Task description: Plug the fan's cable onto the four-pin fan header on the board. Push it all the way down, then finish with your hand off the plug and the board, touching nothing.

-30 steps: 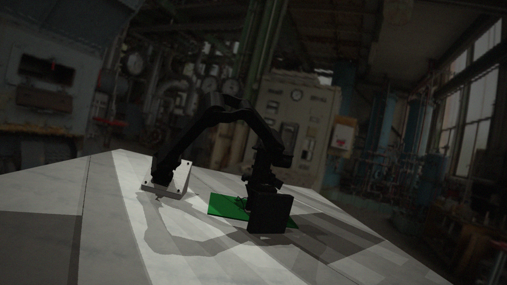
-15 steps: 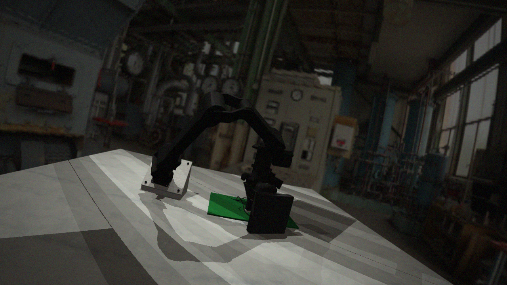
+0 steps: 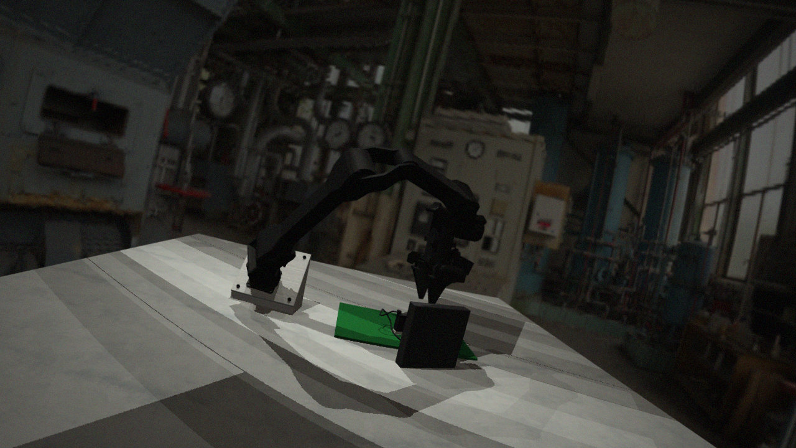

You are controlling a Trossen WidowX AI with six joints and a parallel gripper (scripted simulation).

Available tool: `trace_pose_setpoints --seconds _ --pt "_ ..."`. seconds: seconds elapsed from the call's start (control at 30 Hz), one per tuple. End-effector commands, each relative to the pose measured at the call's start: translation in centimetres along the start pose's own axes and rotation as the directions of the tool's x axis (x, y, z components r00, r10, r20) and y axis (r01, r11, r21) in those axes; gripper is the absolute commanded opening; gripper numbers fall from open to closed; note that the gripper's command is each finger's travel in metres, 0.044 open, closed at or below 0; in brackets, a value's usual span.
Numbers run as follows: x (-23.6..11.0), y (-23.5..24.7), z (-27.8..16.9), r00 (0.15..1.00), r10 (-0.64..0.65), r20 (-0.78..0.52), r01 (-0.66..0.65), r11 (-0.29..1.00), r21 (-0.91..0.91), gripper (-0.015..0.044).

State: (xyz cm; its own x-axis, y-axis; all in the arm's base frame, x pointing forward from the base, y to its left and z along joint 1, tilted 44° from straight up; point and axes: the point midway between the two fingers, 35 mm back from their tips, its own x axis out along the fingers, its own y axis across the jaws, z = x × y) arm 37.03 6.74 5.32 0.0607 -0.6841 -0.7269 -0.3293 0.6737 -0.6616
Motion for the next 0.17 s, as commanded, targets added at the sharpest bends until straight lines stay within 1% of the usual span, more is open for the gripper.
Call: trace_pose_setpoints --seconds 0.0,0.13 --pt "-0.1 0.4 2.6 1.0 0.004 -0.002 -0.004 1.0 0.002 0.026" --pt "0.0 0.9 5.4 1.0 0.004 -0.001 -0.004 1.0 0.004 0.026"
